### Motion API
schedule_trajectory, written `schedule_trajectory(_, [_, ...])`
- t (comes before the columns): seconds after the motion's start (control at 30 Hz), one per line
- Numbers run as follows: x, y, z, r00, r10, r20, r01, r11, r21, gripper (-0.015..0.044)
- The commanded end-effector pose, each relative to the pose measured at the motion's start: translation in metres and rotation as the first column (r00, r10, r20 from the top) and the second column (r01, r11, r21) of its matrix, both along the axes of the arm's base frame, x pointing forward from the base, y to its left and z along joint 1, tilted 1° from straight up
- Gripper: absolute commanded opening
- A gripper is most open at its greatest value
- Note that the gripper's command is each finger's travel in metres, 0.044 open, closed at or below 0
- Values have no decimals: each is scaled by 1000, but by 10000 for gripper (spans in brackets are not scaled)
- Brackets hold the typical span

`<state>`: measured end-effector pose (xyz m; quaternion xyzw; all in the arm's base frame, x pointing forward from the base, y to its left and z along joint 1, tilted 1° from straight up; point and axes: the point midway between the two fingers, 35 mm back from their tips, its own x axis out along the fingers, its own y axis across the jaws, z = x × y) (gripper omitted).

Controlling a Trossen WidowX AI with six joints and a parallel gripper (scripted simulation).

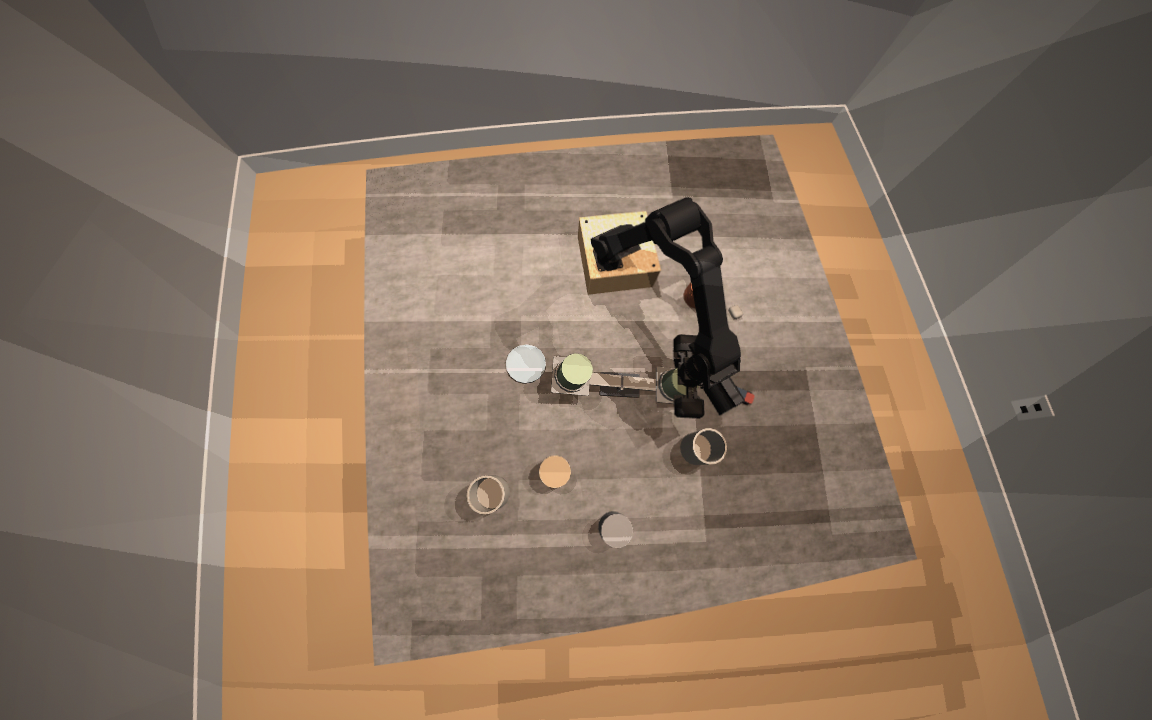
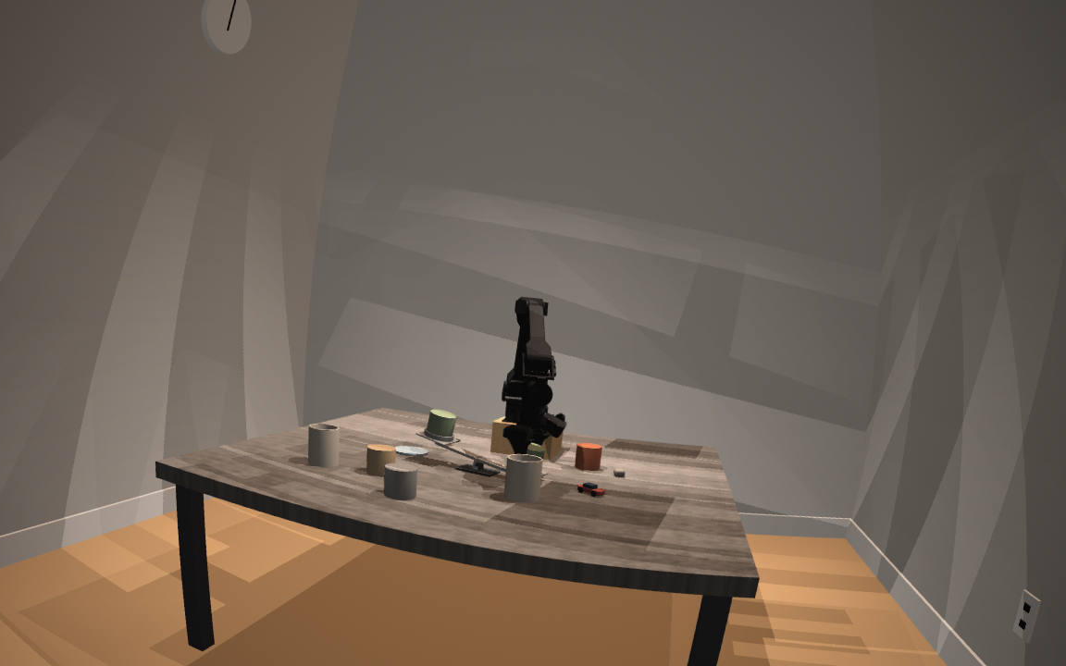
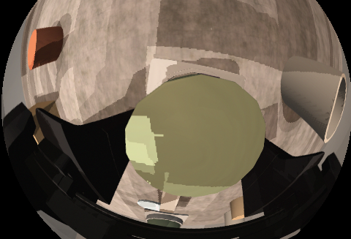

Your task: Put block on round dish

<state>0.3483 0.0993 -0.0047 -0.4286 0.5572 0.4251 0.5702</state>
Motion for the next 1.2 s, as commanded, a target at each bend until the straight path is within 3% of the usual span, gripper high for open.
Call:
schedule_trajectory(0.0, [1, 1, 6, 1000, 3, 1, -3, 1000, 2, 12])
schedule_trajectory(1.17, [6, 2, 49, 1000, 3, 2, -3, 1000, 3, 0])
